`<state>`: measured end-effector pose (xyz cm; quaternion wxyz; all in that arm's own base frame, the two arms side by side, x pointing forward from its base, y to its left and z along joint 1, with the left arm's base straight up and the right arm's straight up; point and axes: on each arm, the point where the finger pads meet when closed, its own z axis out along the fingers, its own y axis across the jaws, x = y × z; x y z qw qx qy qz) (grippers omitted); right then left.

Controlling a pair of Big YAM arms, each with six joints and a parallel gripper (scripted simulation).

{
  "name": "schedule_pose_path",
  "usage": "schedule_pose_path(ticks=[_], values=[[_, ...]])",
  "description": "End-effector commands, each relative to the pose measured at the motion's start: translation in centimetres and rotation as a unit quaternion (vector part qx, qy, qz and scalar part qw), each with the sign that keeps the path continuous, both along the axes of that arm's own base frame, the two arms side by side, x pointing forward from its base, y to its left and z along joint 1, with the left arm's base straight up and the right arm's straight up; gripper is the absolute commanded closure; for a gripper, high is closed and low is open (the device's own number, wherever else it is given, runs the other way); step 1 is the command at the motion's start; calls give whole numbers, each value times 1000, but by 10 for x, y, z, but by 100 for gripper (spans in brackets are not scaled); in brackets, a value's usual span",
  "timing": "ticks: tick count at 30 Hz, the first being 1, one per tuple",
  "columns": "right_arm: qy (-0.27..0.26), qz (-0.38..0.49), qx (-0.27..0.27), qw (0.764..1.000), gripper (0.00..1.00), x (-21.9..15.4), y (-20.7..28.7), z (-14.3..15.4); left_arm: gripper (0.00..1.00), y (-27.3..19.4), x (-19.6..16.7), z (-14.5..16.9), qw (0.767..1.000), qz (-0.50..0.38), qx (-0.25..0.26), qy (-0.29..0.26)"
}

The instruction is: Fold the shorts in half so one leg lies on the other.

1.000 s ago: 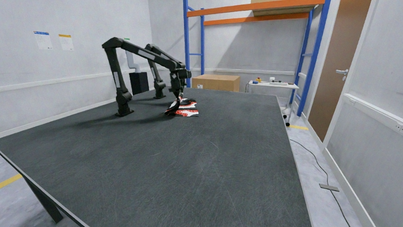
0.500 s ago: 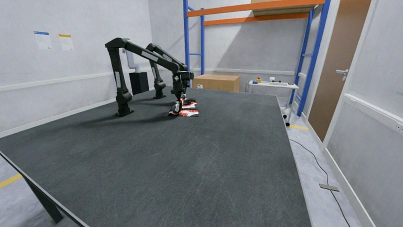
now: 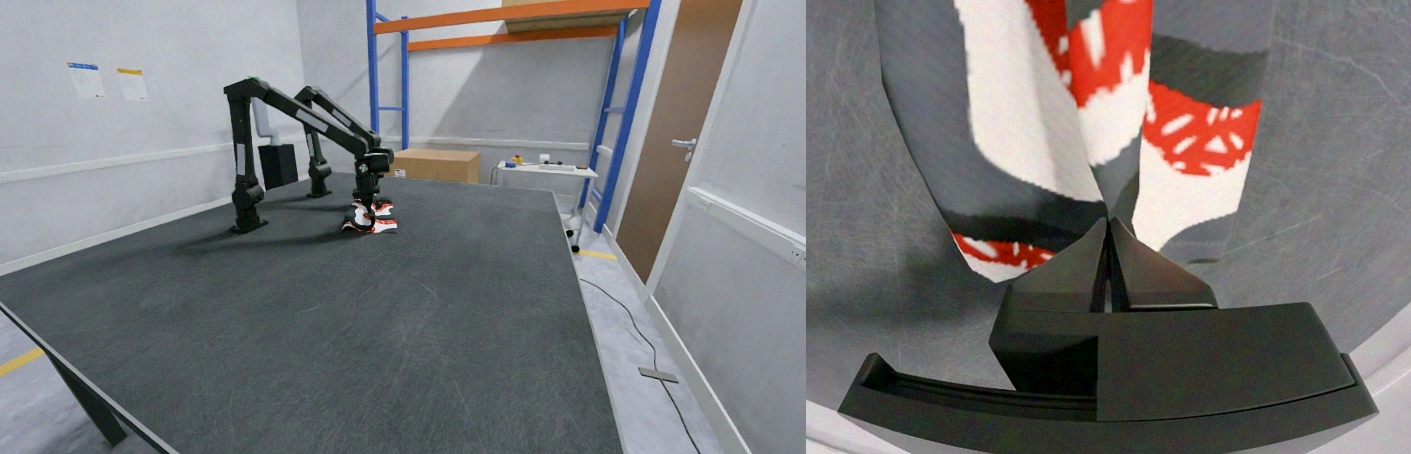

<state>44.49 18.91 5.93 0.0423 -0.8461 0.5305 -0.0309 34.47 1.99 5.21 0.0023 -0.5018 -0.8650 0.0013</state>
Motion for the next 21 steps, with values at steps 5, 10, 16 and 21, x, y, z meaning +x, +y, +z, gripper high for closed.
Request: schedule_pose_path(ticks=[5,10,16,21], values=[[-32,3,11,999,100,44,6,13,100,16,39,4,1000,10,6,-29],[-14,6,3,1000,100,54,11,-4,100,20,38,-11,1000,20,4,-16],[-10,8,0,1000,100,62,15,-13,100,22,46,5,999,22,5,-32],[-27,11,6,1000,100,68,17,0,100,29,57,-9,999,37,5,-30]])
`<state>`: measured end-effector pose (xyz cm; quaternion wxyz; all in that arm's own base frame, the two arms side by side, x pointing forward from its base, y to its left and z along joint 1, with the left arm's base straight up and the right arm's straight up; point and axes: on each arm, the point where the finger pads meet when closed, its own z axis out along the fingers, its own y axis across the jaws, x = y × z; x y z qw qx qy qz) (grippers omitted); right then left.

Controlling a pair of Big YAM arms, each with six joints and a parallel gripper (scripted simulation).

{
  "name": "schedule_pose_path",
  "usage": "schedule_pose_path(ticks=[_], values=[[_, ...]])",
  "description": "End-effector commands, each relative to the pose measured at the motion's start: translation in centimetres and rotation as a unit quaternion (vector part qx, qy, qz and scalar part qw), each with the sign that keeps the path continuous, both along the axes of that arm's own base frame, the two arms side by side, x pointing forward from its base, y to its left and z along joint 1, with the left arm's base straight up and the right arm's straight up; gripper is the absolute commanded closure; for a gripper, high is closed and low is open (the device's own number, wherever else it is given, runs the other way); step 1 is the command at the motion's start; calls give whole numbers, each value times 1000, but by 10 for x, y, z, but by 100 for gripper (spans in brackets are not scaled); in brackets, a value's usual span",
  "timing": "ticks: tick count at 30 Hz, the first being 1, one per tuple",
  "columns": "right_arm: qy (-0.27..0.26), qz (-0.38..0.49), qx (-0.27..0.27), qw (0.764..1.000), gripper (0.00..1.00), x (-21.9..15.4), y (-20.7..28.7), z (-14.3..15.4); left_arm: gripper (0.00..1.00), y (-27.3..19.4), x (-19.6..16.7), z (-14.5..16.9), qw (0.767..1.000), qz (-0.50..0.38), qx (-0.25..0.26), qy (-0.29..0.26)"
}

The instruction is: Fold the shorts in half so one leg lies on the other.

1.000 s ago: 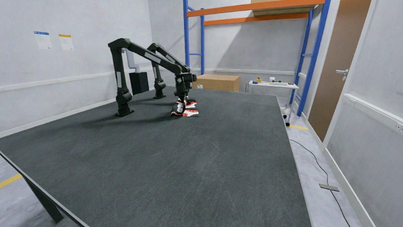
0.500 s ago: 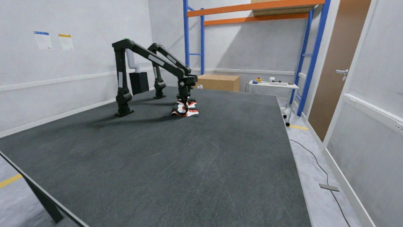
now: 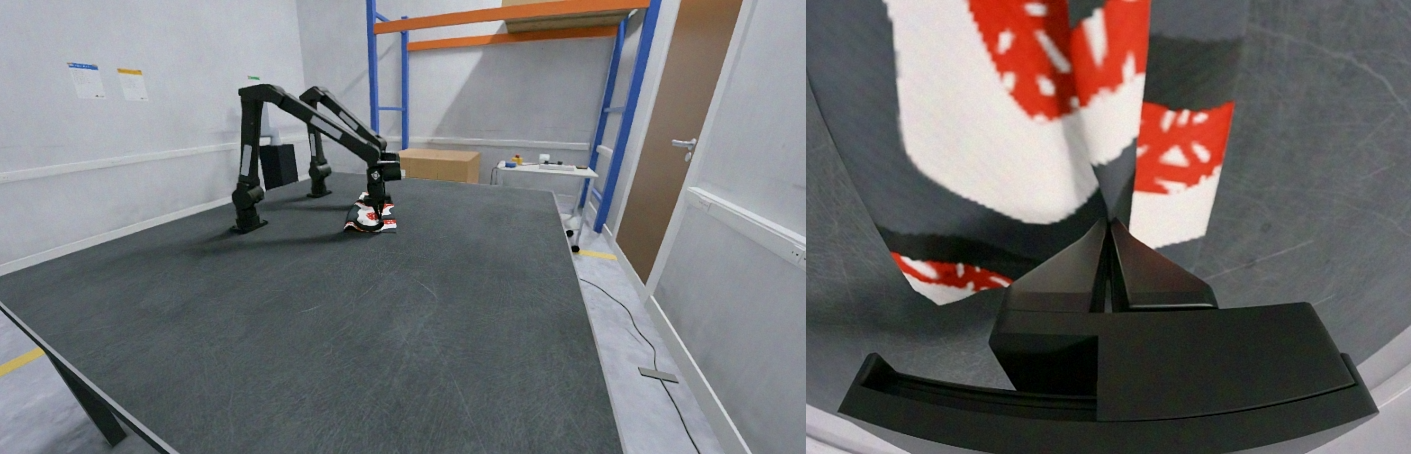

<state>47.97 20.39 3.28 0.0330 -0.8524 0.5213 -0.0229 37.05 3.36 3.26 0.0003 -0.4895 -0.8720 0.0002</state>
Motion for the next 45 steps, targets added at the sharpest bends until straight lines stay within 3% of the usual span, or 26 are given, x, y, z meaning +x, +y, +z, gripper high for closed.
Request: schedule_pose_path(ticks=[1,3,6,10,12,17,18,27,28,40,43,45], values=[[-26,-1,6,1000,100,22,-2,16,100,17,33,9,999,25,5,-28],[-20,-1,3,1000,100,19,-3,14,100,20,36,7,999,29,4,-27],[-34,15,7,999,100,26,12,0,100,15,4,-10,1000,26,1,7],[-44,16,9,999,100,35,7,-3,100,14,20,3,1000,23,3,-10],[-21,12,0,1000,100,16,-3,-19,100,11,22,6,1000,19,4,-13],[-33,12,5,999,100,27,2,-8,100,11,24,8,1000,19,4,-16],[-32,12,4,999,86,27,2,-8,86,11,24,8,1000,19,4,-16],[-31,14,5,999,86,26,5,-8,86,11,24,8,1000,19,3,-18],[-46,14,11,999,86,42,11,6,86,18,32,9,1000,18,4,-19],[-44,12,10,999,86,58,14,3,86,27,46,6,1000,17,4,-16],[-44,12,10,999,86,58,14,3,86,21,36,-1,1000,11,3,-5],[-44,11,10,999,86,62,15,3,86,28,50,7,1000,16,4,-17]])
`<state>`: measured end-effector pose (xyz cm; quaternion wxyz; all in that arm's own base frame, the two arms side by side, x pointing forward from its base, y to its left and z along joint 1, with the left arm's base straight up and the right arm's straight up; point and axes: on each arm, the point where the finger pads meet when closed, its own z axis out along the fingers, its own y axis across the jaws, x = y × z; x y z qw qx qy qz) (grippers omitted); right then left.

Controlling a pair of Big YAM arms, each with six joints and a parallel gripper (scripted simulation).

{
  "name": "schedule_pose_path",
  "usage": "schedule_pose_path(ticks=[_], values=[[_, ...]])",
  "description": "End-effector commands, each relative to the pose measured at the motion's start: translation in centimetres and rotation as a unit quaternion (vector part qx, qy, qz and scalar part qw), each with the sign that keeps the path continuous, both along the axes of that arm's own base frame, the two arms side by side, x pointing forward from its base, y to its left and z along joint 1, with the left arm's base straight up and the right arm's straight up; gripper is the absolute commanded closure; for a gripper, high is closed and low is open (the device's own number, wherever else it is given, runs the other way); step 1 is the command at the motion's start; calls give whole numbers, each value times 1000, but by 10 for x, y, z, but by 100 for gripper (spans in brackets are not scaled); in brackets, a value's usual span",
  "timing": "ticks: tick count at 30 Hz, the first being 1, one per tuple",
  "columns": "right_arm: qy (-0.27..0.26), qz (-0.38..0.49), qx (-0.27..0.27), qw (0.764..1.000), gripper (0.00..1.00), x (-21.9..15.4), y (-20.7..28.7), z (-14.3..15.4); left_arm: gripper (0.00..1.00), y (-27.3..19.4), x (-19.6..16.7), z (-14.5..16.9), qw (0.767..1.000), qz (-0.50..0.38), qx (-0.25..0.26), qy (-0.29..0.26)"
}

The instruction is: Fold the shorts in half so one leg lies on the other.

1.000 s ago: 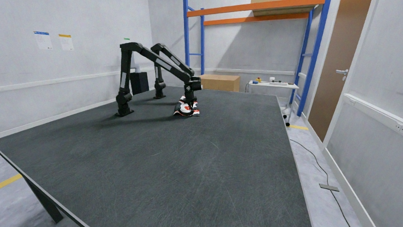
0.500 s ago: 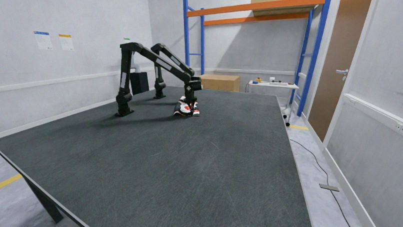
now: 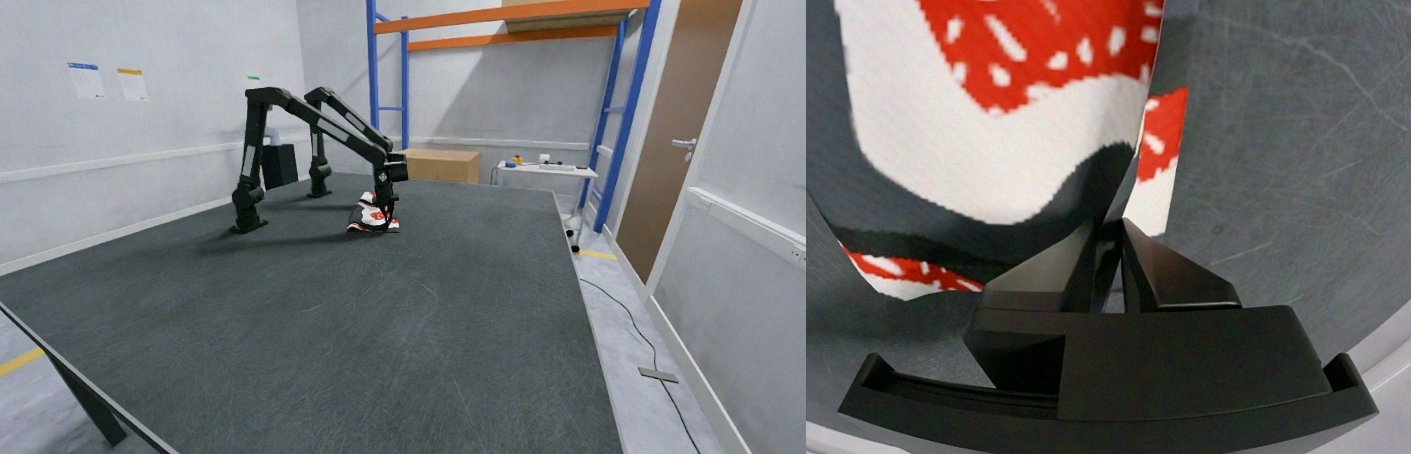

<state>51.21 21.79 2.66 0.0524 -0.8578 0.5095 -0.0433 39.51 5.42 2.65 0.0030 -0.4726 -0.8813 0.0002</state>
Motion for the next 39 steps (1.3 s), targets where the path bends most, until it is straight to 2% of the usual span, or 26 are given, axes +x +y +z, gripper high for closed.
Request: schedule_pose_path(ticks=[1,39], values=[[-16,-1,5,1000,86,31,2,10,86,8,27,13,1000,-3,3,-19],[-10,-1,4,1000,86,68,18,5,86,22,63,8,1000,-10,3,-12]])
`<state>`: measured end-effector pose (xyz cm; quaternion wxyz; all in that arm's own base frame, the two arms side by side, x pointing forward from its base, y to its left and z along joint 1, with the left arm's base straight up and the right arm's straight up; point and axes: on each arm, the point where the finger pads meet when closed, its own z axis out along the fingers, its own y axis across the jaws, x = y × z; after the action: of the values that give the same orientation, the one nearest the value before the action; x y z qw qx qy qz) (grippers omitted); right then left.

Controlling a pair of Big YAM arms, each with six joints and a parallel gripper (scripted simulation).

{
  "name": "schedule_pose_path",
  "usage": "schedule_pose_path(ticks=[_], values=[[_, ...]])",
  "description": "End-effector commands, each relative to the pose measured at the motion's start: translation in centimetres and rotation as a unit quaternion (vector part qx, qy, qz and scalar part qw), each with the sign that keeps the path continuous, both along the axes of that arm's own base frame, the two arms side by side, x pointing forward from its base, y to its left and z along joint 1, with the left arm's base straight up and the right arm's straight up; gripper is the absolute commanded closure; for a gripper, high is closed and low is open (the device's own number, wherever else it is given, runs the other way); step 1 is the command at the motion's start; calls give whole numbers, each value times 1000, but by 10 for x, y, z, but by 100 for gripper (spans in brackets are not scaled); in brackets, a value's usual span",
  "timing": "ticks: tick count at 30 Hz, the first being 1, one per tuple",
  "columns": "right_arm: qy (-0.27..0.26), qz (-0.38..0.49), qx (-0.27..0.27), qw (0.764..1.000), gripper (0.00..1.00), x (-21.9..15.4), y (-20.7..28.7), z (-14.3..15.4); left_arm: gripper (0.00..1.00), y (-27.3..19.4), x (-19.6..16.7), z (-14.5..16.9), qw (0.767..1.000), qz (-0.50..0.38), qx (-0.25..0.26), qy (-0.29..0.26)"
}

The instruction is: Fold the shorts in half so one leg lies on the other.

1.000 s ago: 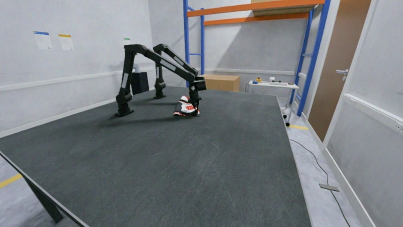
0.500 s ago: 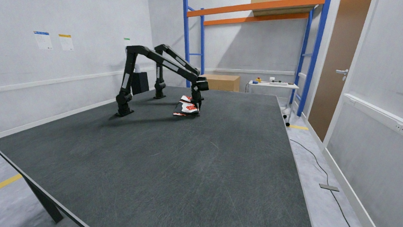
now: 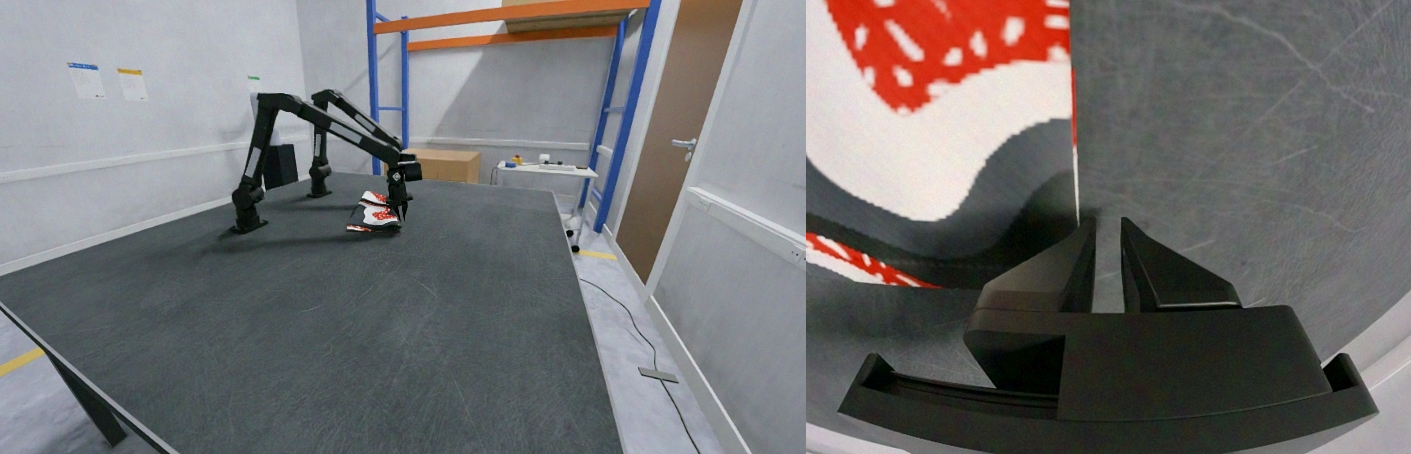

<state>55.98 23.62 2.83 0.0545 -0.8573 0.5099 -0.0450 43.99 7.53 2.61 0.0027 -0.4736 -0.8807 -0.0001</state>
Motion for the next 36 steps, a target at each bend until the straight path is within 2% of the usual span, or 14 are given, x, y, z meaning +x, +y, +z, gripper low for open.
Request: schedule_pose_path(ticks=[1,6,7,12,13,18,19,26,27,28,30,36], values=[[-5,0,3,1000,76,19,-1,2,76,-3,16,7,1000,-13,2,-9],[-7,0,4,1000,76,20,-1,3,76,-1,19,7,1000,-12,3,-15],[-6,0,3,1000,66,19,-1,3,66,-1,18,7,1000,-11,3,-15],[-5,0,3,1000,66,18,-2,1,66,3,17,6,1000,-3,3,-16],[-5,0,3,1000,56,18,-2,1,56,3,17,6,1000,-1,3,-16],[-8,-1,4,1000,56,17,-2,-1,56,4,15,8,1000,4,3,-18],[-8,-1,4,1000,46,17,-3,-1,46,3,15,9,1000,4,3,-19],[-6,-1,3,1000,46,14,-4,-4,46,-1,16,15,1000,0,4,-26],[-11,-1,6,1000,46,15,-4,6,46,0,14,13,1000,-2,3,-19],[-4,-1,3,1000,46,13,-5,-4,46,-3,12,15,1000,-3,3,-19],[-4,-1,3,1000,46,12,-5,-5,46,-5,11,14,1000,-3,3,-18],[-8,-1,4,1000,46,10,-6,2,46,-5,7,12,1000,-2,2,-12]])
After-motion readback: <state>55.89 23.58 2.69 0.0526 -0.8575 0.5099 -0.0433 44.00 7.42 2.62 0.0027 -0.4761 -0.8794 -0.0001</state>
